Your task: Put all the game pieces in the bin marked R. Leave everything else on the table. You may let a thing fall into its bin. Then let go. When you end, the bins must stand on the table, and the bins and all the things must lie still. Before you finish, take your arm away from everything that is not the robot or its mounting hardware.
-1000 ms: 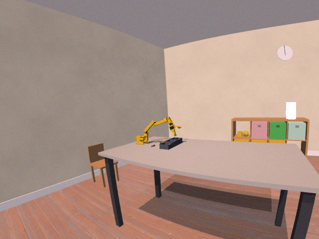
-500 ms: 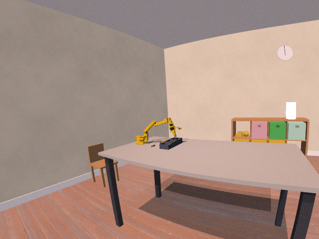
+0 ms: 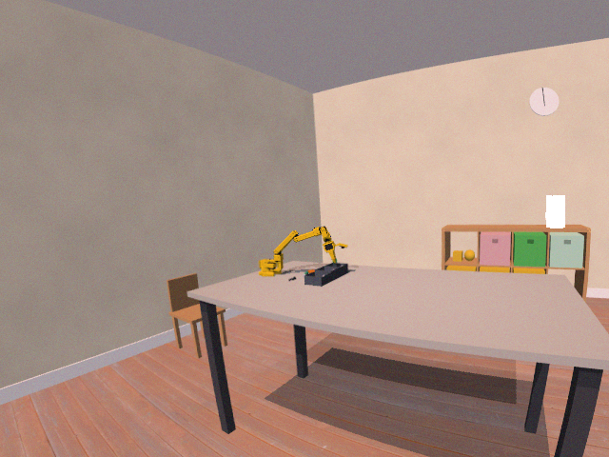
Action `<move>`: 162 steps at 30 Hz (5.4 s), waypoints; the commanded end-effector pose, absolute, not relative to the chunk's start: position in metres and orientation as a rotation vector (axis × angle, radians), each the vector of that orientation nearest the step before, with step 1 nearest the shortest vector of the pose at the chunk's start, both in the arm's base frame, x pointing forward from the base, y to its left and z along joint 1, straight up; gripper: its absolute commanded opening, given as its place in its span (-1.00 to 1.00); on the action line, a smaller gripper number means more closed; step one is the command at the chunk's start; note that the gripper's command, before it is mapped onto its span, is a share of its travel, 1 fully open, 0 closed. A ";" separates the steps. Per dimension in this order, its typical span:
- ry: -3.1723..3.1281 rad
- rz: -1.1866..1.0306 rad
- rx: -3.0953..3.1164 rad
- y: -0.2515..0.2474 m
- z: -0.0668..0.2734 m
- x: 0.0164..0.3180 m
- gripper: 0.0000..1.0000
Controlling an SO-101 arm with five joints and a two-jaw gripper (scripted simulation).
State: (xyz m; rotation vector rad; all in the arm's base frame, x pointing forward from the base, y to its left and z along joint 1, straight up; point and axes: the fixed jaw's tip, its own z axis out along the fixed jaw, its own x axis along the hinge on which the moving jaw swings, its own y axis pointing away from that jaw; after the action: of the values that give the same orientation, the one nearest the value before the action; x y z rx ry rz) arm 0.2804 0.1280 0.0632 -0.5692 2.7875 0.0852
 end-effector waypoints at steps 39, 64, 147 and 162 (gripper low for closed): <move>2.765 0.097 -0.567 0.133 0.063 0.284 -1.00; 2.765 0.097 -0.567 0.133 0.057 0.285 -1.00; 2.676 0.122 -0.546 0.130 0.107 0.278 -0.65; 2.710 0.092 -0.453 0.101 0.122 0.270 -0.65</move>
State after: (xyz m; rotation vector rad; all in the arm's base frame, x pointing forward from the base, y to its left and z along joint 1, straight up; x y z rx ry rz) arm 0.2722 0.1155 0.0975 -0.5207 2.7640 0.0874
